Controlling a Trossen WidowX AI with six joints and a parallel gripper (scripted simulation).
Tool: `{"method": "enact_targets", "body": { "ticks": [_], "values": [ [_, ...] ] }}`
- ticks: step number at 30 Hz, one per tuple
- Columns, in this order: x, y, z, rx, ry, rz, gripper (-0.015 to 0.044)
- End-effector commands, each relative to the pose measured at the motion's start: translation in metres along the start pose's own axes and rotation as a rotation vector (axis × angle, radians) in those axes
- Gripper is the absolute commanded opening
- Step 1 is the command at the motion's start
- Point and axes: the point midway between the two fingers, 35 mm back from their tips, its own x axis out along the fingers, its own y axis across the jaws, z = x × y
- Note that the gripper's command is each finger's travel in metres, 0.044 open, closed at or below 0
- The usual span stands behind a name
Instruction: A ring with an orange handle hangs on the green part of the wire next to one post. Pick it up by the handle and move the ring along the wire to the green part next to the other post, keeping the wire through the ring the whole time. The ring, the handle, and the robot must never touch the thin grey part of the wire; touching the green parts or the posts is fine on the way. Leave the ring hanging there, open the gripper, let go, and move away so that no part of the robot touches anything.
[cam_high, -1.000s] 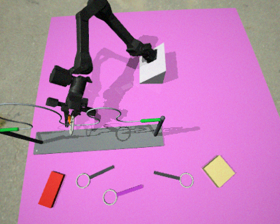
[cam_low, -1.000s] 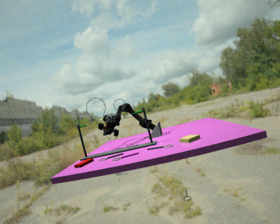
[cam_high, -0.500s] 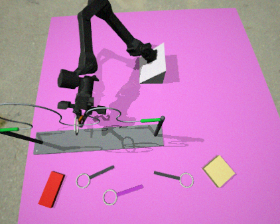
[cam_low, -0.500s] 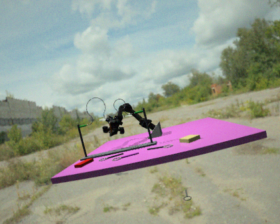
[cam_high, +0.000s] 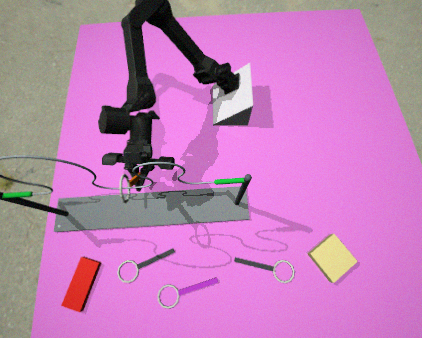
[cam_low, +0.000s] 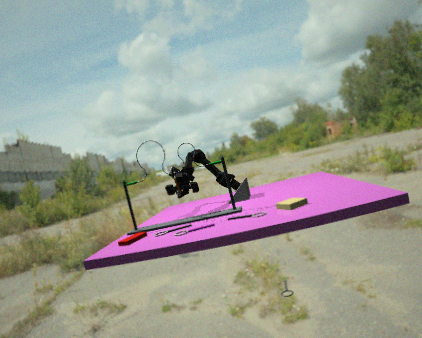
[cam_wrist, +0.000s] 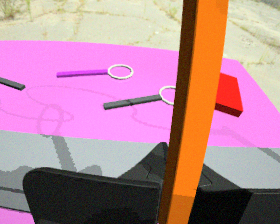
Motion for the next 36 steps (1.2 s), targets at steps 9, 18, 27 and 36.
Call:
{"method": "enact_targets", "body": {
  "ticks": [9, 18, 27, 36],
  "values": [
    [-0.003, 0.018, 0.001, 0.043, 0.005, 0.023, -0.015],
    [-0.005, 0.032, 0.001, 0.076, 0.009, 0.042, -0.015],
    [-0.008, 0.05, 0.003, 0.148, 0.017, 0.084, -0.015],
    [-0.013, 0.074, 0.007, 0.264, 0.032, 0.151, -0.015]
  ]
}}
